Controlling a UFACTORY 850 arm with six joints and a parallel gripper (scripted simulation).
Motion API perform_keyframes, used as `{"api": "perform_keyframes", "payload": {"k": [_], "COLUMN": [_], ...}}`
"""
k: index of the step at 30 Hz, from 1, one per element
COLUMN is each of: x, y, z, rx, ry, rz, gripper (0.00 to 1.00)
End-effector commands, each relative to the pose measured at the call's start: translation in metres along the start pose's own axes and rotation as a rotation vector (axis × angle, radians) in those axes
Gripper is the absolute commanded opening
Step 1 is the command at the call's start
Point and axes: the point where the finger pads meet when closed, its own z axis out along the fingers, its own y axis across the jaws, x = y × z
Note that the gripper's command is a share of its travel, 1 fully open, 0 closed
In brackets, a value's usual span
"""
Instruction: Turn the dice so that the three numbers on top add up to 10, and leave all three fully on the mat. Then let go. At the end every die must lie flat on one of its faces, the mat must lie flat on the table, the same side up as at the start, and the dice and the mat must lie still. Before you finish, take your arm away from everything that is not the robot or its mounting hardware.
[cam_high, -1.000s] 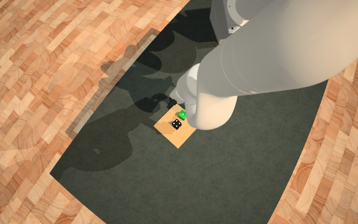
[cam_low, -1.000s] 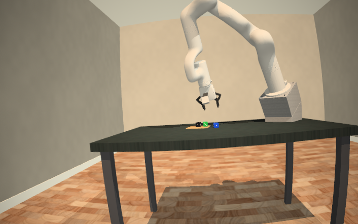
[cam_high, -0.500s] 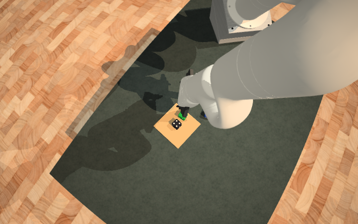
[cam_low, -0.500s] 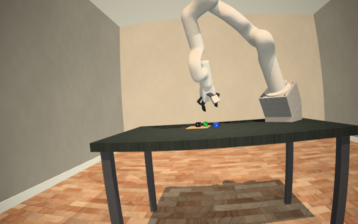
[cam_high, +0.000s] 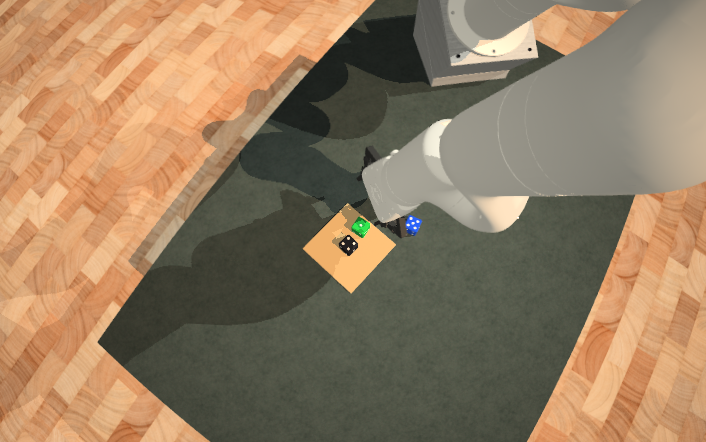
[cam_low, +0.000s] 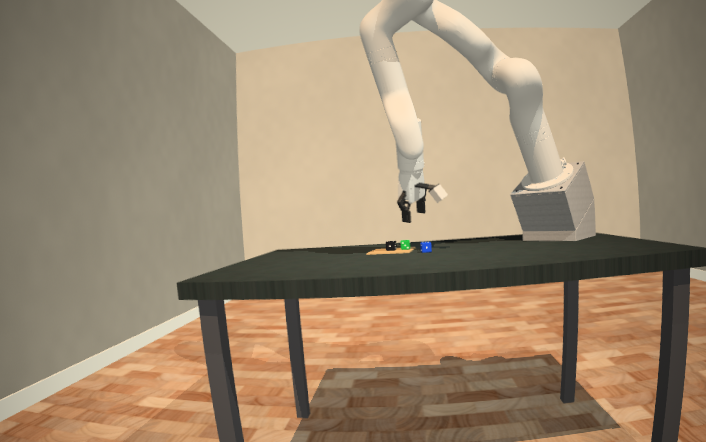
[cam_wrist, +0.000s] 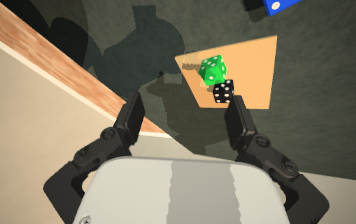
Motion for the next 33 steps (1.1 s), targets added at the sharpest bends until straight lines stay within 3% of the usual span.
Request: {"api": "perform_keyframes", "payload": {"k": [1, 16, 29, 30, 33], "x": [0.002, 0.047, 0.068, 0.068, 0.068], "y": [0.004, 0.041, 0.05, 0.05, 0.05], "z": [-0.001, -0.013, -0.02, -0.02, -0.02], "rx": [-0.08, -0.266, -0.337, -0.337, -0.337], "ry": [0.027, 0.059, 0.077, 0.077, 0.077], "rz": [-0.061, -0.554, -0.714, -0.714, -0.714], "gripper": [1.0, 1.0, 1.0, 0.47, 0.47]}}
